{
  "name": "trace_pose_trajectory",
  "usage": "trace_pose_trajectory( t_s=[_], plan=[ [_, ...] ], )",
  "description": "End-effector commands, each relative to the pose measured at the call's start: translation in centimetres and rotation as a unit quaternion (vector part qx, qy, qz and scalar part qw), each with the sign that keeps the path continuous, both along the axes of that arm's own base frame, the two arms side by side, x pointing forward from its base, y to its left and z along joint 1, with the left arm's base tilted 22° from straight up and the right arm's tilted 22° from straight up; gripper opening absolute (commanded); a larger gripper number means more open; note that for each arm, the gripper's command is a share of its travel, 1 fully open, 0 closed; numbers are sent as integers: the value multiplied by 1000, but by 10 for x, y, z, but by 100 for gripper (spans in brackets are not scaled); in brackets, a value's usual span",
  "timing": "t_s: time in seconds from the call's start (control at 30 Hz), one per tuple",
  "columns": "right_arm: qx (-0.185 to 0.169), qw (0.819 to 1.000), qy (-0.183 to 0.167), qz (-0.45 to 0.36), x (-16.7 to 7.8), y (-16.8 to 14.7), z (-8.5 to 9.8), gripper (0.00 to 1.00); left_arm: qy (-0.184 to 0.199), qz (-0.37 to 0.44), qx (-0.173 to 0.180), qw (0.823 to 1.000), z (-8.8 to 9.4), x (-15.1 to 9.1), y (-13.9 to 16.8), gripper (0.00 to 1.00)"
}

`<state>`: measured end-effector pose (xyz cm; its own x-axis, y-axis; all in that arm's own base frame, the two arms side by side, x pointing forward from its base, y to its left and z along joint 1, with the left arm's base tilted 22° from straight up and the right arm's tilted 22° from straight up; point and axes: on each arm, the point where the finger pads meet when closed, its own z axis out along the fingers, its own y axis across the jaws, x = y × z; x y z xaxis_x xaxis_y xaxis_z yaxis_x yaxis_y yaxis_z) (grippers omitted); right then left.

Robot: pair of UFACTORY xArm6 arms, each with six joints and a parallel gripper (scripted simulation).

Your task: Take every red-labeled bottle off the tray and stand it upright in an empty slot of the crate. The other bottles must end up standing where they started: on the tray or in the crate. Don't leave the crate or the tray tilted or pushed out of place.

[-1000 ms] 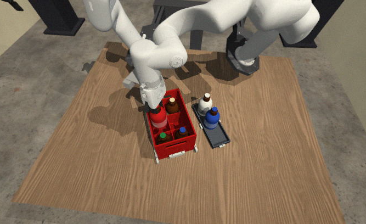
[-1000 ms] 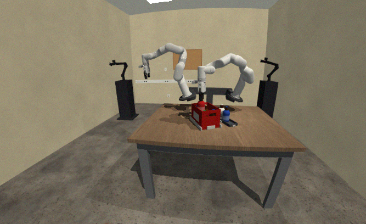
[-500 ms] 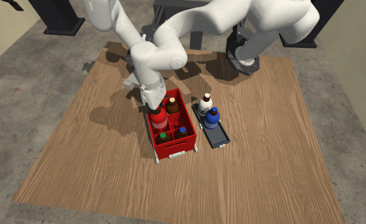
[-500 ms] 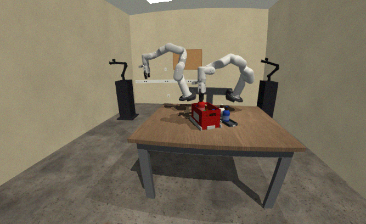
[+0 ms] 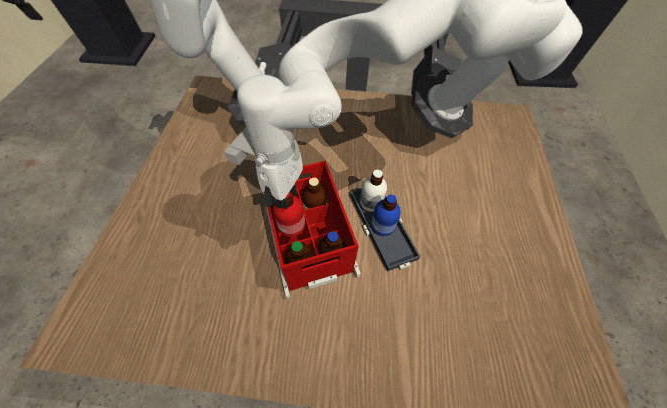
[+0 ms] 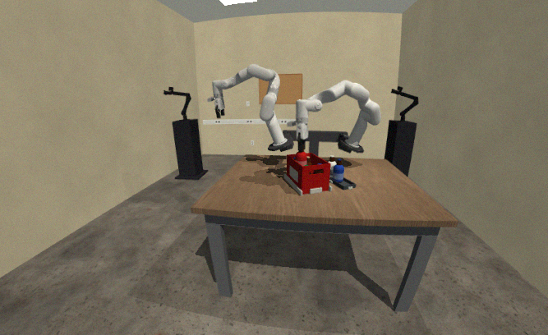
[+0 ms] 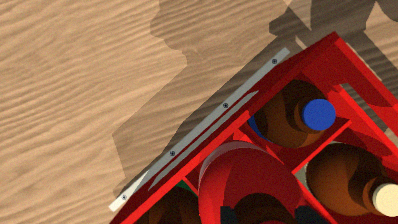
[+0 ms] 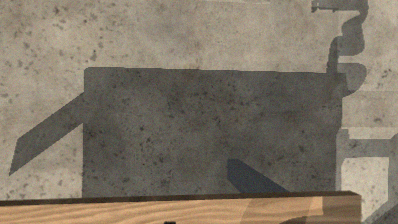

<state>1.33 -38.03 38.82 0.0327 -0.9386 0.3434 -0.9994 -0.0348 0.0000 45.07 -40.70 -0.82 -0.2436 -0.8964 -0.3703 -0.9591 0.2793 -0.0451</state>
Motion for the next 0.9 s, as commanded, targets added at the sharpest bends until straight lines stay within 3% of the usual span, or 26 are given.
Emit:
trace_pose_trajectory(
  t_s=[0.0, 0.87],
  plan=[
    [-2, 1000, 0, 0, 0, 0, 2, 100, -2, -1, -2, 1000, 2, 1, -2, 0],
    [-2, 1000, 0, 0, 0, 0, 2, 100, -2, -1, -2, 1000, -11, 3, 3, 0]
  ],
)
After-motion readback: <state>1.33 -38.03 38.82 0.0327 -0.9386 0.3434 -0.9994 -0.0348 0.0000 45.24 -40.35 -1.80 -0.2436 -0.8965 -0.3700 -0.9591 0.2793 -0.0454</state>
